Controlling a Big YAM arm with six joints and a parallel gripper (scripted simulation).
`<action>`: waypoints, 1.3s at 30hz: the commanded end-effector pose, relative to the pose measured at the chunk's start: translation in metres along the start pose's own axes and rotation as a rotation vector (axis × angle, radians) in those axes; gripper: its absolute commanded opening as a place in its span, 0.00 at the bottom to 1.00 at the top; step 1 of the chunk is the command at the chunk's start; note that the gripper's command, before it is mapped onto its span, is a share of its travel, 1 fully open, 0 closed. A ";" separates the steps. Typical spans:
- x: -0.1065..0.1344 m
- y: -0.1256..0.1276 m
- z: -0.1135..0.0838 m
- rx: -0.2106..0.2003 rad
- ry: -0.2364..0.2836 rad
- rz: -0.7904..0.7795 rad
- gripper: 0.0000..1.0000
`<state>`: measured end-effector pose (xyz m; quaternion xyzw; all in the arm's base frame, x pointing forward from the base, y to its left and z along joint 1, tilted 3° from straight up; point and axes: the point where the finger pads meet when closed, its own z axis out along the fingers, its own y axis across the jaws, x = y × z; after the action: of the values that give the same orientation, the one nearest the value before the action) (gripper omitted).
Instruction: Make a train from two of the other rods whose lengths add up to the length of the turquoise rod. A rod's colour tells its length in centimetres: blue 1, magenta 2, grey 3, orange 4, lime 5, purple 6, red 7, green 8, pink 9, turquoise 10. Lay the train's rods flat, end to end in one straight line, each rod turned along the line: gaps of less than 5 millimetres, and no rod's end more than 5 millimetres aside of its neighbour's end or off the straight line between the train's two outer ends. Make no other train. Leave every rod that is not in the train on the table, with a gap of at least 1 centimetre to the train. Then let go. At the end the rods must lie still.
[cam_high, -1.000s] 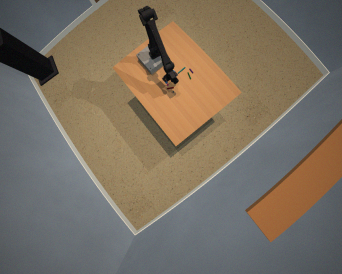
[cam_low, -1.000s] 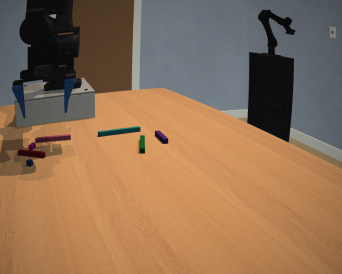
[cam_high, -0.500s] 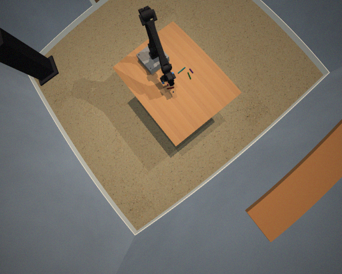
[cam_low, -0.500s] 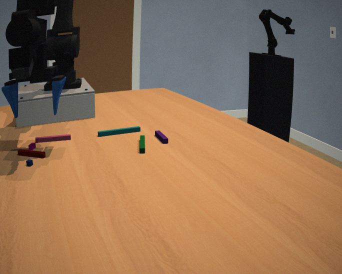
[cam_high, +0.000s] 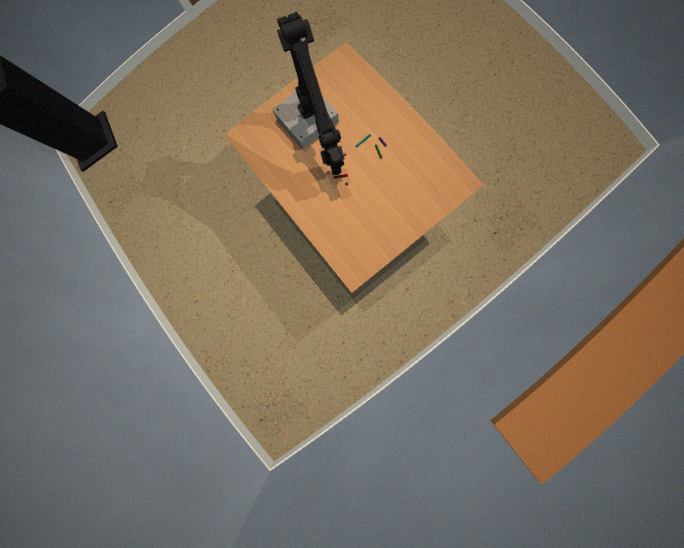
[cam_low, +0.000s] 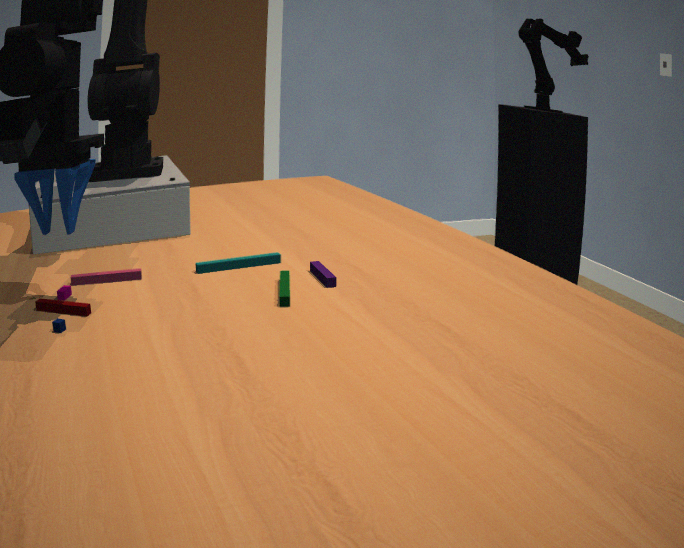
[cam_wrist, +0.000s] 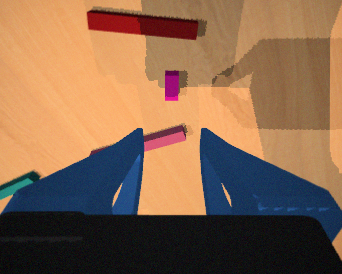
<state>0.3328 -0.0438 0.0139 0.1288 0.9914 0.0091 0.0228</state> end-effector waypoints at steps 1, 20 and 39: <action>-0.025 0.000 -0.009 -0.005 -0.047 0.028 0.24; -0.025 0.001 -0.009 -0.005 -0.047 0.021 0.24; -0.017 0.000 -0.002 -0.003 -0.034 0.022 0.24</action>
<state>0.3339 -0.0440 0.0131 0.1332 0.9907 0.0092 0.0244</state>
